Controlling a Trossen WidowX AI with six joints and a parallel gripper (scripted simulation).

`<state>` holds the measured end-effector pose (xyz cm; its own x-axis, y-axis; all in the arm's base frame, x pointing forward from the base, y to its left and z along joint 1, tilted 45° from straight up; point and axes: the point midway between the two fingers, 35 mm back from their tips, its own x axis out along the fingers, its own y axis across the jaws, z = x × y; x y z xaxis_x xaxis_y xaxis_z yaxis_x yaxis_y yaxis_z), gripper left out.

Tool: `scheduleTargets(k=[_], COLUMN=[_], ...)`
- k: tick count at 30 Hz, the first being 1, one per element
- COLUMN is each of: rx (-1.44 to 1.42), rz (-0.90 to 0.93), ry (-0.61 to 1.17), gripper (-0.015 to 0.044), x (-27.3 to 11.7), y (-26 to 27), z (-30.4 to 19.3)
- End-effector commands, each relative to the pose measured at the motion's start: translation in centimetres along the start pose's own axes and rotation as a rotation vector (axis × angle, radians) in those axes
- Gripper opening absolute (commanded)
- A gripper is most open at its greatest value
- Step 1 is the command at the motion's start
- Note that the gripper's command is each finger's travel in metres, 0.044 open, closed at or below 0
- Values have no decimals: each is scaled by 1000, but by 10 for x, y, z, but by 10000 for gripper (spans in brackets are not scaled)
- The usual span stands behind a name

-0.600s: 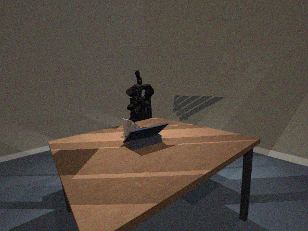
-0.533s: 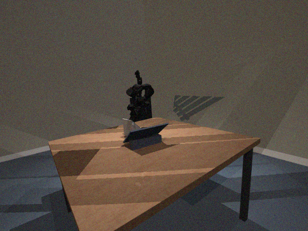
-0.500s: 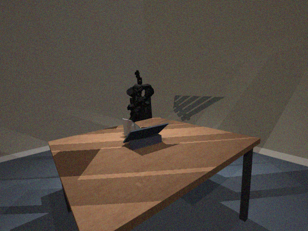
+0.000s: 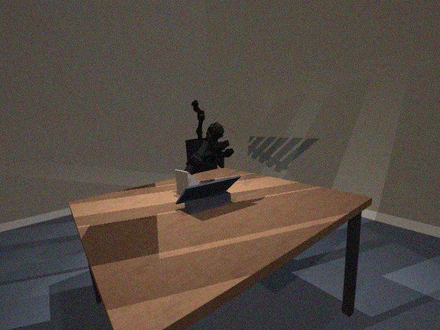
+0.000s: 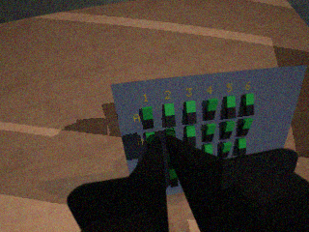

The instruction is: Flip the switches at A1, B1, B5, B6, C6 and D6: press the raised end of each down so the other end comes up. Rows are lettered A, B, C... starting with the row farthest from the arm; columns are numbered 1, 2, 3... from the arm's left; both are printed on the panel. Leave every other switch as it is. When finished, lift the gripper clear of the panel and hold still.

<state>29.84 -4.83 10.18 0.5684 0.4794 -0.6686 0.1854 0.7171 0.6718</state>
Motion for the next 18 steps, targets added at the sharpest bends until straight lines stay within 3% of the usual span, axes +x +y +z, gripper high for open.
scheduleTargets(k=[1,6,18], rx=[18,17,17], rz=[10,11,12], ry=[-14,10,10], gripper=[0,0,0], x=[5,40,51], y=[8,9,10], z=[5,7,7])
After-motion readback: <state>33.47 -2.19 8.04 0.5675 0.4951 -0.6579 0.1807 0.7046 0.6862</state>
